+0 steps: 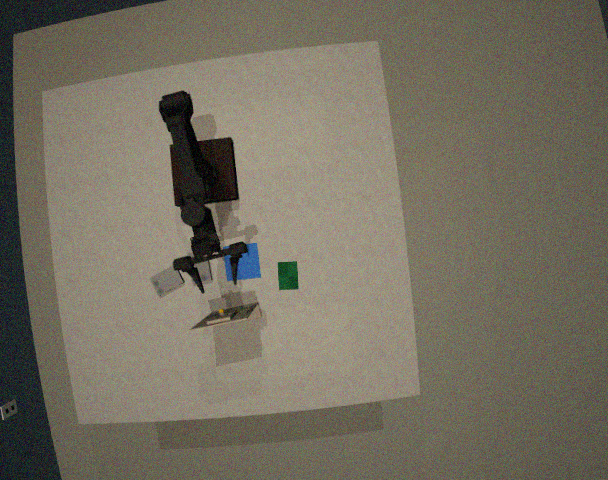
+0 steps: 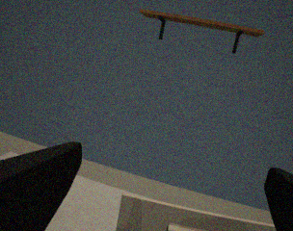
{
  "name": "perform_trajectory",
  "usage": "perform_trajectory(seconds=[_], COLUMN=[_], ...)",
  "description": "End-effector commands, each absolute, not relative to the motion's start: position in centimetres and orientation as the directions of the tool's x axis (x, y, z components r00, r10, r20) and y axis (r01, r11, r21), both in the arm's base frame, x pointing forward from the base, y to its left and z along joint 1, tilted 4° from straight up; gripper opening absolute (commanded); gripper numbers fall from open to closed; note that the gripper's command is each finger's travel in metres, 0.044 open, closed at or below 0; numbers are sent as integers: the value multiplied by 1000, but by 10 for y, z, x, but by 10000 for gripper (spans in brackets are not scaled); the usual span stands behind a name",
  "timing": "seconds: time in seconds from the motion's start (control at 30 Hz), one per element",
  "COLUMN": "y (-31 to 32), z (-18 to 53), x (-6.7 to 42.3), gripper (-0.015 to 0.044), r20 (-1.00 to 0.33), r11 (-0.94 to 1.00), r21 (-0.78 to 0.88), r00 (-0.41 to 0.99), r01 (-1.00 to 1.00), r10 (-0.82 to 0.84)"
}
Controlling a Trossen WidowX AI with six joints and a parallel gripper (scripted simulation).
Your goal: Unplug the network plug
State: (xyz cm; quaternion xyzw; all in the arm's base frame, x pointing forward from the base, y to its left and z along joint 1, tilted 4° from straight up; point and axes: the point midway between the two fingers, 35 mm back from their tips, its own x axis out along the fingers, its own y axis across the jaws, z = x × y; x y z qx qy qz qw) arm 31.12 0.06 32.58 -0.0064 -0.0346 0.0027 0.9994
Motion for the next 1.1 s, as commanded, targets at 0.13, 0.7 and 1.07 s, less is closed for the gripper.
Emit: perform_trajectory(seconds=[0.13, 0.7, 1.07], y=[-4, -28, -41], z=[312, 242, 199], x=[319, 332, 320], gripper=[269, 156, 156], r20=[68, 58, 49], r11=[994, 770, 480], r21=[104, 628, 869], r00=[997, 993, 987], r01=[-30, -117, -119], r10=[23, 104, 156])
